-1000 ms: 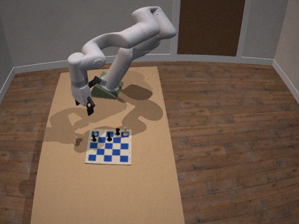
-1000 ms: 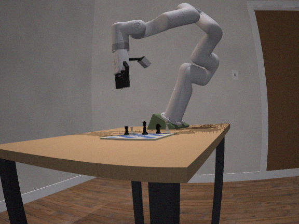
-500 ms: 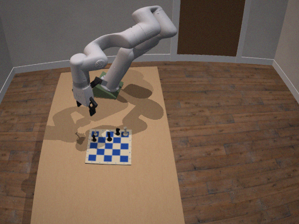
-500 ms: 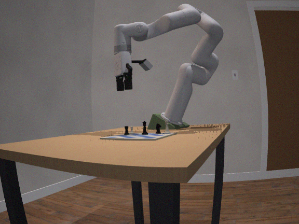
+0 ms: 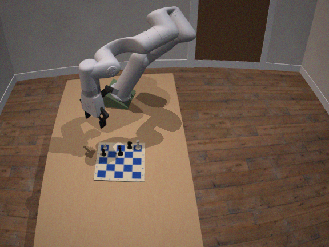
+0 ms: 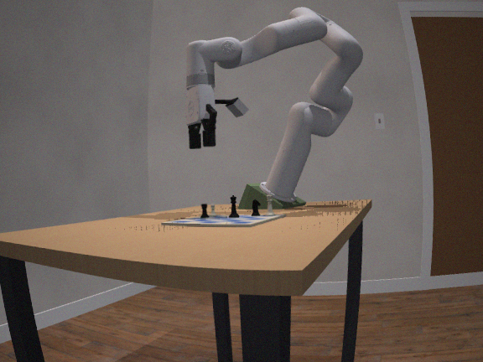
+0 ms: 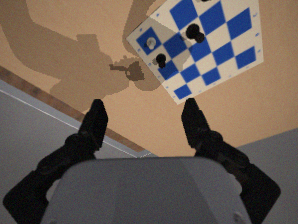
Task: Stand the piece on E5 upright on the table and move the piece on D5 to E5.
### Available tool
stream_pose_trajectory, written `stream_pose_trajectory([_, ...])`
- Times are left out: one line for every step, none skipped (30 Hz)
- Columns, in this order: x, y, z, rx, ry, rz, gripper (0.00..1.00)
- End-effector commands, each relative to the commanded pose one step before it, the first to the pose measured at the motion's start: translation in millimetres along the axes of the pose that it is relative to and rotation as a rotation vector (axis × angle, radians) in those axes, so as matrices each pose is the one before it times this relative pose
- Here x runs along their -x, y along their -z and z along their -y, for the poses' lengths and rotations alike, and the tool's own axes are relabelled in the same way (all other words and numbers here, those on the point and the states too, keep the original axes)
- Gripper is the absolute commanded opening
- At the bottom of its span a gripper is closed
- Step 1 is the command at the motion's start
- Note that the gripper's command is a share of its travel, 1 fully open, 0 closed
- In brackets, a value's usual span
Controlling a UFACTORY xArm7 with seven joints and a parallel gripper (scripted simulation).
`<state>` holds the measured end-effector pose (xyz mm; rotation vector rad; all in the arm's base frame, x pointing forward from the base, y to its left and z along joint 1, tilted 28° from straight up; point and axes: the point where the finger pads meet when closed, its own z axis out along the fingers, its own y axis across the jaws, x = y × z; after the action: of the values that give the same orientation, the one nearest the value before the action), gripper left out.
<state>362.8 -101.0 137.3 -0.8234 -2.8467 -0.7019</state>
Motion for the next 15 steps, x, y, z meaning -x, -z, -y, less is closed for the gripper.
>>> stream_pose_trajectory([-7.03, -11.55, -3.73, 0.01254, 0.06719, 0.01427, 1.0])
stream_pose_trajectory([0.0, 0.0, 0.0, 0.0, 0.0, 0.0, 1.0])
stream_pose_trajectory([0.0, 0.0, 0.0, 0.0, 0.0, 0.0, 1.0])
stream_pose_trajectory([0.0, 0.0, 0.0, 0.0, 0.0, 0.0, 1.0])
stream_pose_trajectory([0.0, 0.0, 0.0, 0.0, 0.0, 0.0, 1.0])
stream_pose_trajectory([0.0, 0.0, 0.0, 0.0, 0.0, 0.0, 1.0])
stream_pose_trajectory([0.0, 0.0, 0.0, 0.0, 0.0, 0.0, 1.0])
stream_pose_trajectory([0.0, 0.0, 0.0, 0.0, 0.0, 0.0, 1.0])
stream_pose_trajectory([0.0, 0.0, 0.0, 0.0, 0.0, 0.0, 1.0])
stream_pose_trajectory([0.0, 0.0, 0.0, 0.0, 0.0, 0.0, 1.0])
stream_pose_trajectory([0.0, 0.0, 0.0, 0.0, 0.0, 0.0, 1.0])
stream_pose_trajectory([0.0, 0.0, 0.0, 0.0, 0.0, 0.0, 1.0])
stream_pose_trajectory([0.0, 0.0, 0.0, 0.0, 0.0, 0.0, 1.0])
stream_pose_trajectory([-3.08, -5.13, -2.02, 0.00542, 0.02601, 0.00332, 1.0])
stream_pose_trajectory([-2.41, -4.06, -1.75, 0.00448, 0.02005, 0.00226, 1.0])
